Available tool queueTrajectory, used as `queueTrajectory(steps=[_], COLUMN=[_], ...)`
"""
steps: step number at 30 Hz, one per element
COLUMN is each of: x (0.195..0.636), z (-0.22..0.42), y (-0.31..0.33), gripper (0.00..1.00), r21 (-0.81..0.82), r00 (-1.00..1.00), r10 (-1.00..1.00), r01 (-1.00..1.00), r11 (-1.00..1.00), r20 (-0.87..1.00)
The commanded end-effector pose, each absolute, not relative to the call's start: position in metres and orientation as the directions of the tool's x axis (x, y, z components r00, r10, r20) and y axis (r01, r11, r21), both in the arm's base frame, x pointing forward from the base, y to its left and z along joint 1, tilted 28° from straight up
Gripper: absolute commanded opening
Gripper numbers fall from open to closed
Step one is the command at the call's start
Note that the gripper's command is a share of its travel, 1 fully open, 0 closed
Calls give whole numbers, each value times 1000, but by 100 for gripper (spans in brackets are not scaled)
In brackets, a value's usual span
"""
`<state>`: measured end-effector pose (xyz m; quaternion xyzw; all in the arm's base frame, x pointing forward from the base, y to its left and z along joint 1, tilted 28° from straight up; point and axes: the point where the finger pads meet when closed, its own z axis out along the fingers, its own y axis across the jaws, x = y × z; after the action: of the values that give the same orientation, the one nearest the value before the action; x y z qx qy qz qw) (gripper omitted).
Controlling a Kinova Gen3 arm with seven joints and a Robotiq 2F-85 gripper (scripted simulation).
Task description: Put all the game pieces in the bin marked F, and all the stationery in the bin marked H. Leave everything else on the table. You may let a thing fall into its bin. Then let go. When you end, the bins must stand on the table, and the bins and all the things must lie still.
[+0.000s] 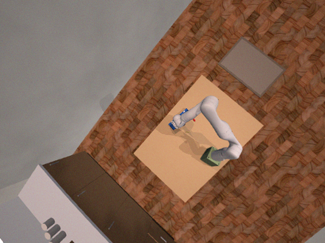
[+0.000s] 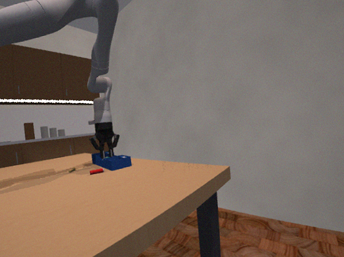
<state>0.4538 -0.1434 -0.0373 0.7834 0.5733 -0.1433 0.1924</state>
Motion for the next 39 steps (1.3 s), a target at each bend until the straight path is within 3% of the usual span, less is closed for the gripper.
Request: queueTrajectory(steps=[1, 39], x=[454, 453], z=[-37, -10], y=[-145, -129], gripper=[30, 30], r21=[139, 133], r00=[301, 295], r10=[843, 844], r01=[954, 955], r11=[-267, -264], r20=[-446, -449])
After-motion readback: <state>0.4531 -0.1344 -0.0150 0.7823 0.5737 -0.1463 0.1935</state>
